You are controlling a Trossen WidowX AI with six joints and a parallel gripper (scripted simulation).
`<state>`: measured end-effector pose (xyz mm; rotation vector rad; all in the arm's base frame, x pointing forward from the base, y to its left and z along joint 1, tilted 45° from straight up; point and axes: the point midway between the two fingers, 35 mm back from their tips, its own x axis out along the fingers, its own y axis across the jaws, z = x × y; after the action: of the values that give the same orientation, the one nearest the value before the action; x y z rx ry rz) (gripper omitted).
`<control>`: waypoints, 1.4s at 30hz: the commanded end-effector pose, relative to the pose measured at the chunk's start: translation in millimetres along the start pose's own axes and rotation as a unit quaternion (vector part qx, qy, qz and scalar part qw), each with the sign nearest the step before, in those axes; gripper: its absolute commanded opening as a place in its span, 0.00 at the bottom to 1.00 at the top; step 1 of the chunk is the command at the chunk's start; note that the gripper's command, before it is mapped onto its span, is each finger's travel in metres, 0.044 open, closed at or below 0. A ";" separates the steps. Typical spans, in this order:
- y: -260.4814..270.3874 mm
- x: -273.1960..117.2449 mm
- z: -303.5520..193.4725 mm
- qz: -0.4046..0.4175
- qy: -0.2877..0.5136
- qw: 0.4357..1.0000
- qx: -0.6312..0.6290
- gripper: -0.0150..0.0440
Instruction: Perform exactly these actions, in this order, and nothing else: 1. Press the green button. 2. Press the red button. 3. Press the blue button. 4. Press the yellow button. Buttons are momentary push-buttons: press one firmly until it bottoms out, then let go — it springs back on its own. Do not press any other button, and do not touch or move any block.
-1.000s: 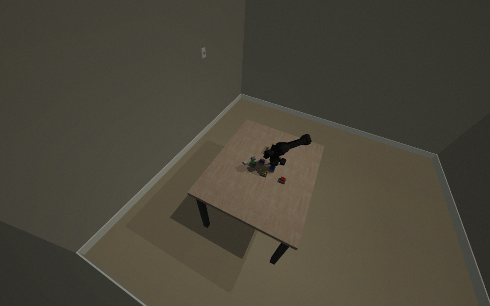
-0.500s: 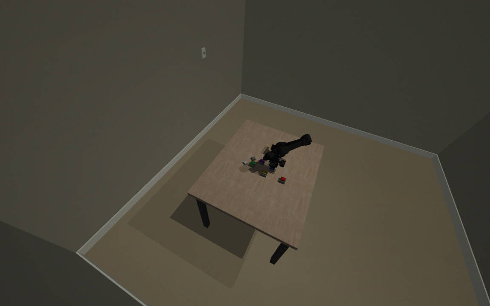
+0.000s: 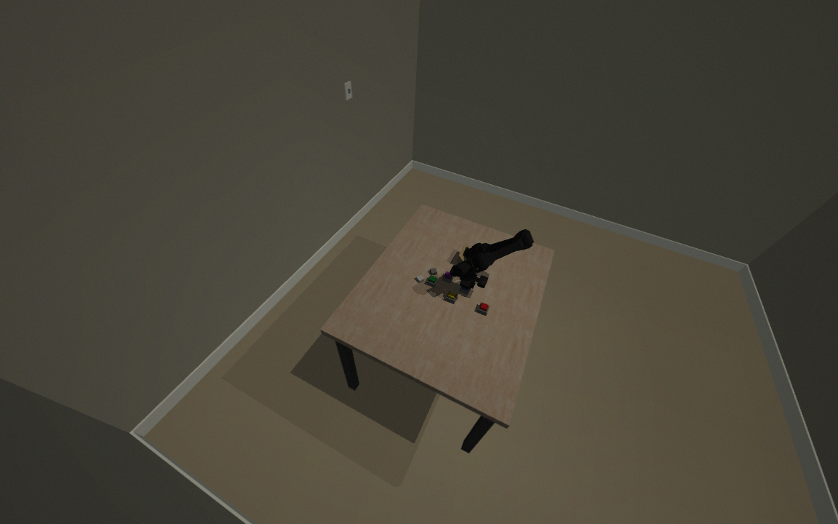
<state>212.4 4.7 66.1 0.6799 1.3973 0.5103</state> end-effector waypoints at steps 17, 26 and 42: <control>0.3 -32.1 -0.7 0.002 0.001 1.000 0.002 0.29; -0.4 -93.6 -0.7 0.001 0.002 1.000 0.003 0.29; -42.6 -92.0 87.3 0.000 -0.001 1.000 0.000 0.29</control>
<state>279.9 -99.9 107.1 0.6801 1.4026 0.5106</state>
